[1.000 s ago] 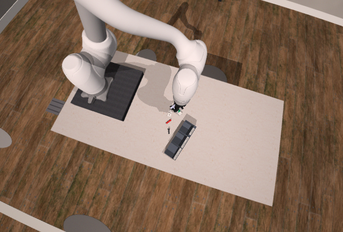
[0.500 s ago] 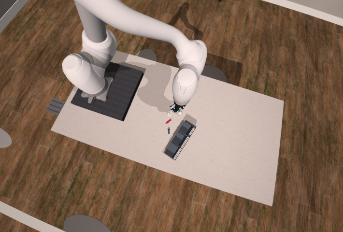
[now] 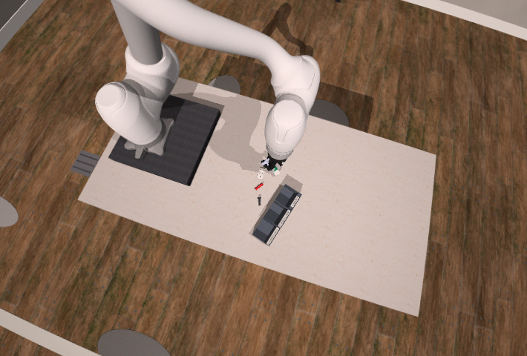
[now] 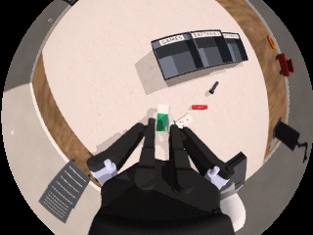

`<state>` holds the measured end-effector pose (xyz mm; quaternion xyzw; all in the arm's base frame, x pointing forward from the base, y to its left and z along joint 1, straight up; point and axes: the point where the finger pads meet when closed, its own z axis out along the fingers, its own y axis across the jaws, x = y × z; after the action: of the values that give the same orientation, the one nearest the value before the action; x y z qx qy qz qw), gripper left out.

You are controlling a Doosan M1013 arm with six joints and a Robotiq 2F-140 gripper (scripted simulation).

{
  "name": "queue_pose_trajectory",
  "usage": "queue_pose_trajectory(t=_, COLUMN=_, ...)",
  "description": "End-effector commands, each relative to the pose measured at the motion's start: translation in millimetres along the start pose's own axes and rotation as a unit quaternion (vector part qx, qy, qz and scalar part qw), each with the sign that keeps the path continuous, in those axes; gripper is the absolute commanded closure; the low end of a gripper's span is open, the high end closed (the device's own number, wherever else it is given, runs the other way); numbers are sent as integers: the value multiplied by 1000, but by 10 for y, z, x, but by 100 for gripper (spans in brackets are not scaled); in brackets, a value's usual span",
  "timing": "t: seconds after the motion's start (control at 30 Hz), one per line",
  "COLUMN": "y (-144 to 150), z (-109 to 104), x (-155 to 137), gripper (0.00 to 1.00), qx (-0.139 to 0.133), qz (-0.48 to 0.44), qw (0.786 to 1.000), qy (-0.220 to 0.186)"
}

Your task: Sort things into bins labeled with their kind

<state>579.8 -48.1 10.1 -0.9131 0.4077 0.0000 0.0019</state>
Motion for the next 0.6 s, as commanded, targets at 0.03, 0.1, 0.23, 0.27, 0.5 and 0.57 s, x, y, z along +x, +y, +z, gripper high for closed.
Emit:
queue_pose_trajectory(t=0.03, y=0, z=-133, x=0, gripper=89, qx=0, qz=0, qw=1000, qy=0)
queue_pose_trajectory(t=0.1, y=0, z=-199, x=0, gripper=89, qx=0, qz=0, qw=1000, qy=0)
queue_pose_trajectory(t=0.23, y=0, z=-299, x=0, gripper=89, qx=0, qz=0, qw=1000, qy=0)
queue_pose_trajectory(t=0.27, y=0, z=-299, x=0, gripper=89, qx=0, qz=0, qw=1000, qy=0)
queue_pose_trajectory(t=0.5, y=0, z=-399, x=0, gripper=89, qx=0, qz=0, qw=1000, qy=0)
queue_pose_trajectory(t=0.57, y=0, z=-399, x=0, gripper=89, qx=0, qz=0, qw=1000, qy=0)
